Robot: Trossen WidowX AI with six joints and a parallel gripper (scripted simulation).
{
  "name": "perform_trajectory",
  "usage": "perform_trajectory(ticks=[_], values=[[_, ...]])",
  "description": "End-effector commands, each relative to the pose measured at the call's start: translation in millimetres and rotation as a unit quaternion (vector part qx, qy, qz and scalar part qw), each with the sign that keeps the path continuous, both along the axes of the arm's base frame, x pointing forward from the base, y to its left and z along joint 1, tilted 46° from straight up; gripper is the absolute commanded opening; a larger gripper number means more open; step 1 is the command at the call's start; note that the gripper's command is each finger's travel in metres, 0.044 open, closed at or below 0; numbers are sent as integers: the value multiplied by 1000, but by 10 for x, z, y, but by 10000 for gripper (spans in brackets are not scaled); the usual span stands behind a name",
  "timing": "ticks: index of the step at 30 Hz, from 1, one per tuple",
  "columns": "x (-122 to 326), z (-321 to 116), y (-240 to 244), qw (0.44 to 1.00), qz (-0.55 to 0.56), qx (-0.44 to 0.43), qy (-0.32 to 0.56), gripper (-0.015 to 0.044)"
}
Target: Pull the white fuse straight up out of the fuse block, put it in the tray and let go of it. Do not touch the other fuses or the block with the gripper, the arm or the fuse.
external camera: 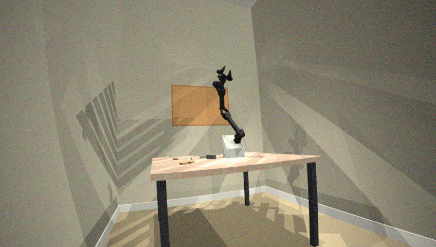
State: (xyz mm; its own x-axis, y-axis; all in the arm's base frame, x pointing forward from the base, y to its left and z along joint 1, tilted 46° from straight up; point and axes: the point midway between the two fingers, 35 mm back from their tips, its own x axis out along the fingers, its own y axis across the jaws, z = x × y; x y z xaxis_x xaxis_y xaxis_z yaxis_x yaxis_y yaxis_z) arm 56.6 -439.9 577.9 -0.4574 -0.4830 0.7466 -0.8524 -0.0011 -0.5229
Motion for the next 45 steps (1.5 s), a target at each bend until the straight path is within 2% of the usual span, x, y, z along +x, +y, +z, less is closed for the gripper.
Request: perform_trajectory(ticks=[1, 5, 9, 13, 21, 29, 40, 45], values=[[-10, 7, 8, 1000, -1, -1, 0, 374], [-233, 165, 216, 999, -20, -29, -11, 269], [-620, 432, 652, 995, -56, -83, -28, 164], [-753, 547, 924, 989, -44, -135, -43, 60], [-1317, 911, 2014, 960, -121, -248, -54, 60], [-1586, 1082, 3211, 912, -205, -351, -47, 60], [-1374, 896, 4908, 809, -285, -514, -24, 60], [-1141, 791, 5360, 774, -326, -543, 1, 60]])
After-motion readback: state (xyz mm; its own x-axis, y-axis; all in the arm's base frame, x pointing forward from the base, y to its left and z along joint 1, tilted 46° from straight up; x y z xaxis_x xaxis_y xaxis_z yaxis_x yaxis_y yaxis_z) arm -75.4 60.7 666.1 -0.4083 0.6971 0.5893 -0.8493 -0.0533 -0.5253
